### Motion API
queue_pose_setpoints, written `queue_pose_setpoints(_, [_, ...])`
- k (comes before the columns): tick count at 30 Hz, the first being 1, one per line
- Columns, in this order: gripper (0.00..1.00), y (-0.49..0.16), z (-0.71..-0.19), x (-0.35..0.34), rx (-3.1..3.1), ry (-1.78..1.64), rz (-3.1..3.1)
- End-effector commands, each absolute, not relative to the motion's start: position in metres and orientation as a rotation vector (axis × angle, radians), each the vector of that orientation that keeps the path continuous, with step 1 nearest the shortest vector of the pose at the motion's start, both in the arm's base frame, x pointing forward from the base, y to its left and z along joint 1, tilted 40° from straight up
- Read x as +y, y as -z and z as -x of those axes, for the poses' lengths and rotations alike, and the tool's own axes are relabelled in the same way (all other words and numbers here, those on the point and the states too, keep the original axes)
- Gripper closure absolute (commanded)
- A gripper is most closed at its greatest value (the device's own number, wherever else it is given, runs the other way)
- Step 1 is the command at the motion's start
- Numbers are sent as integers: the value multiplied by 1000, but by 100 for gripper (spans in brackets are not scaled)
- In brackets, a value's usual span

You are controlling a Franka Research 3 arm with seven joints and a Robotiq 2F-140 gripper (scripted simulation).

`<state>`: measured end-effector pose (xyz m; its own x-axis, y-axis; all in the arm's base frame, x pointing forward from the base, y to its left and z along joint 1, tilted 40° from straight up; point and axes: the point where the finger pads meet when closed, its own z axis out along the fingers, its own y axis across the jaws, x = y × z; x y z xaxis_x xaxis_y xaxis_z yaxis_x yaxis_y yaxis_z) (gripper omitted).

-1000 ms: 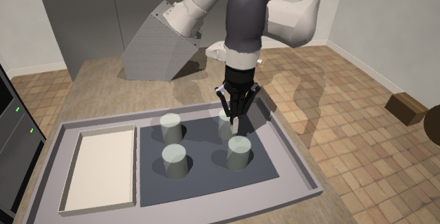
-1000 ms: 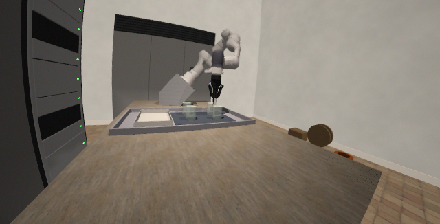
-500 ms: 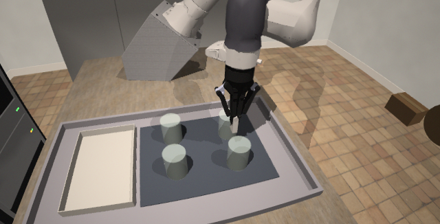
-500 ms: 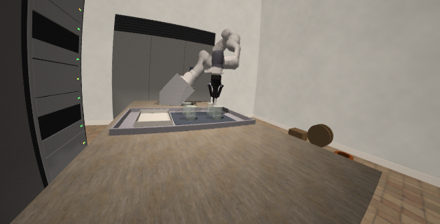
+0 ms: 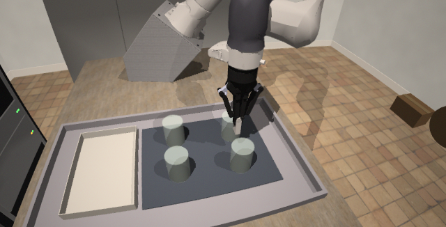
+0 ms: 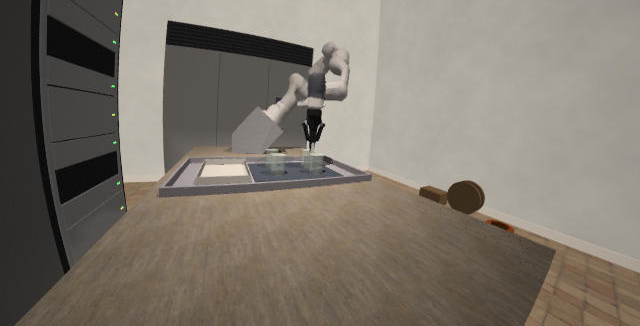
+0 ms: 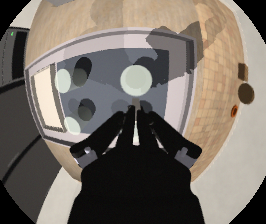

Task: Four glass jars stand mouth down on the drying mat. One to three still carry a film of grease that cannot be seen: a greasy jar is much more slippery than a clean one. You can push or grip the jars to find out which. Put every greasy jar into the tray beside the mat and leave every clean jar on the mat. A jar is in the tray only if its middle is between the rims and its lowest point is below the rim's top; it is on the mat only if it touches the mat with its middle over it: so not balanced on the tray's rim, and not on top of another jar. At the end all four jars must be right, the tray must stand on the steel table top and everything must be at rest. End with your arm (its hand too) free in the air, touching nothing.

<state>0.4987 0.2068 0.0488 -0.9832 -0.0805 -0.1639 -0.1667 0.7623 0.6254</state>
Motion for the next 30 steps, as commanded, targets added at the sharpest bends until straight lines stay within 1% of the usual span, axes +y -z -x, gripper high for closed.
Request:
queue_pose_setpoints(1, [100,-49,-498,208,2824,-1018,210])
queue_pose_setpoints(30, [100,-48,-495,208,2824,-1018,210])
